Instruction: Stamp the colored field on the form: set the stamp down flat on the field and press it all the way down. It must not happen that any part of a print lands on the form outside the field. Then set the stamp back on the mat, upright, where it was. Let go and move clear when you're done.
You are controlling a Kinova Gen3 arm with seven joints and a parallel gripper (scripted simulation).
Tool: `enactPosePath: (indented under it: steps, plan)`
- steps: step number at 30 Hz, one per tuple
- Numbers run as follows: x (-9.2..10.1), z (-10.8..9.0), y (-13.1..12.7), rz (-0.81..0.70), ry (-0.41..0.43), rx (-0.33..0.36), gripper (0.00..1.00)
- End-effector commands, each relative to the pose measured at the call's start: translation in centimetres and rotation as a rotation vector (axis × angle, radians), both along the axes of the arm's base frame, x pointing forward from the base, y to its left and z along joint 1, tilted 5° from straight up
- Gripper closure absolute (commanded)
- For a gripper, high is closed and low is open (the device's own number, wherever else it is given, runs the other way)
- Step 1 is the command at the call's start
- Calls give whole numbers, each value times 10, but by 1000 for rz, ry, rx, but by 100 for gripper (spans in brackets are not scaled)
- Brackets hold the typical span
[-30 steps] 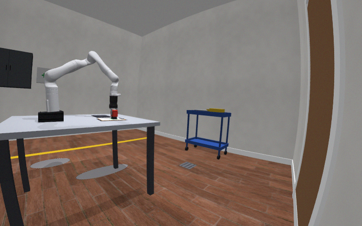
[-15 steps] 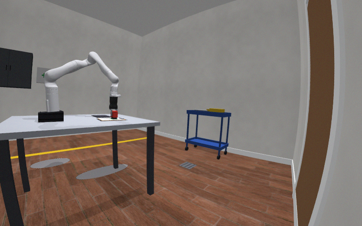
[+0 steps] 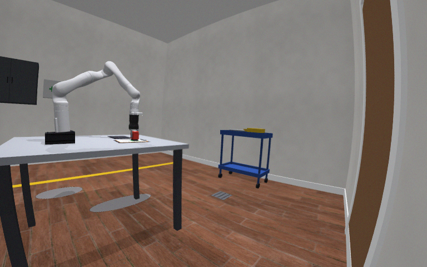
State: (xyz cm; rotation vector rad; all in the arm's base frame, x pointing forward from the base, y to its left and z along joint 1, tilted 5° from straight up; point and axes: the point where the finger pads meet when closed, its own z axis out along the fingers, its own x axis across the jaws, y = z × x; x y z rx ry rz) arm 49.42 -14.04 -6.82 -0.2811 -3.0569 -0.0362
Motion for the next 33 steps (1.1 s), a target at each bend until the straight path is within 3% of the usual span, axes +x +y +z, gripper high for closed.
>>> enactPosePath:
  steps: [1, 9, 22, 33]
  plan:
    - [-2, -2, 0, -1, 6, 0, 42]
    - [-2, 0, 0, -1, 6, 0, 42]
    - [0, 26, -1, -1, 6, 0, 42]
    - [0, 27, -1, -1, 6, 0, 42]
